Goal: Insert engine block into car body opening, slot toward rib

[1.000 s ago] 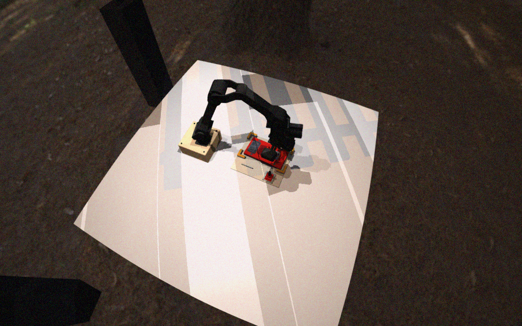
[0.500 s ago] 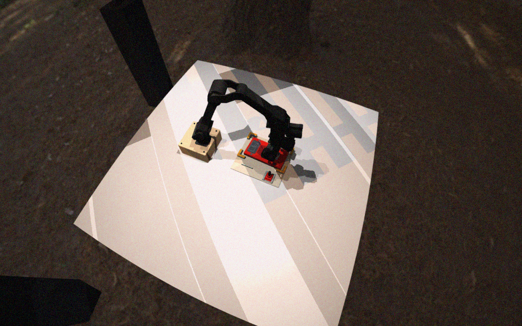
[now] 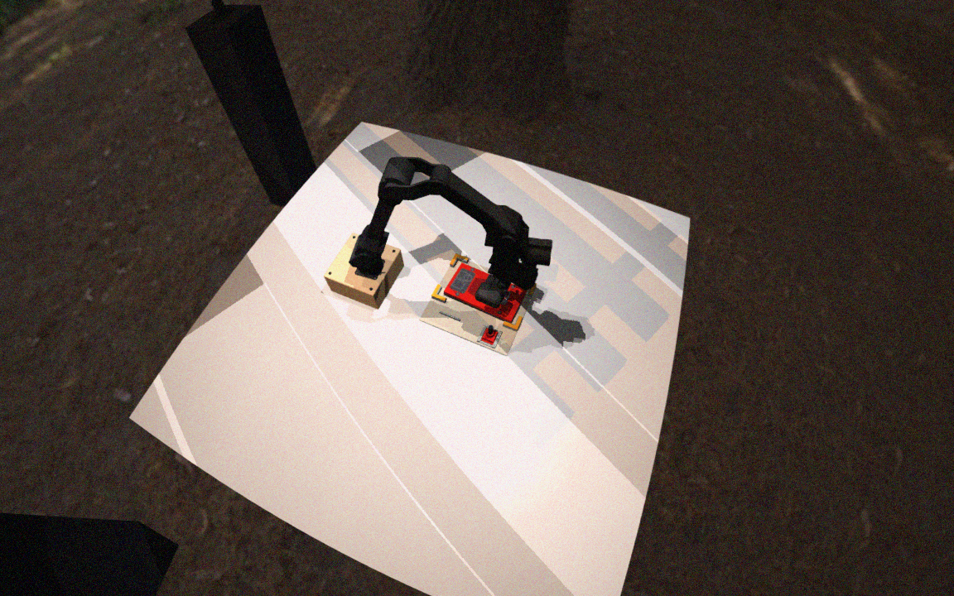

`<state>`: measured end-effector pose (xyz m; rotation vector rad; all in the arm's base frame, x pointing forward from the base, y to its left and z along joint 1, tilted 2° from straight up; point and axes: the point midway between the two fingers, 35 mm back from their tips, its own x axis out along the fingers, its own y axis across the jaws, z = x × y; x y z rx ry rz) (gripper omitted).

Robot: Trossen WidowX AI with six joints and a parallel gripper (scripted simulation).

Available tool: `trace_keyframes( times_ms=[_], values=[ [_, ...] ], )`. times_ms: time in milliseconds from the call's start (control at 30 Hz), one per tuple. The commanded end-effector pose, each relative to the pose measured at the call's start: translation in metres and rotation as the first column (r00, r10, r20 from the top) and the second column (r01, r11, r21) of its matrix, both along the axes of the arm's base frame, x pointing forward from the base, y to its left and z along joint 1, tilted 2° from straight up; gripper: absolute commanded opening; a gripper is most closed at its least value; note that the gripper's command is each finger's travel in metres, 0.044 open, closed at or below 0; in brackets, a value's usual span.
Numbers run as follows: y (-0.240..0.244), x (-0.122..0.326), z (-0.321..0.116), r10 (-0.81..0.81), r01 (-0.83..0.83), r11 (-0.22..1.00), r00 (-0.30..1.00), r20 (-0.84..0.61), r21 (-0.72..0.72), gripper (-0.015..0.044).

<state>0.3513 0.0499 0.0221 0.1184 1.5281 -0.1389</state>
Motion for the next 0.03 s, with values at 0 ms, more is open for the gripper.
trace_keyframes(
  times_ms=[0],
  values=[
    [-0.0007, 0.0002, 0.0006, 0.001, -0.001, 1.000, 1.000, 0.001, -0.005, 0.0079]
  ],
)
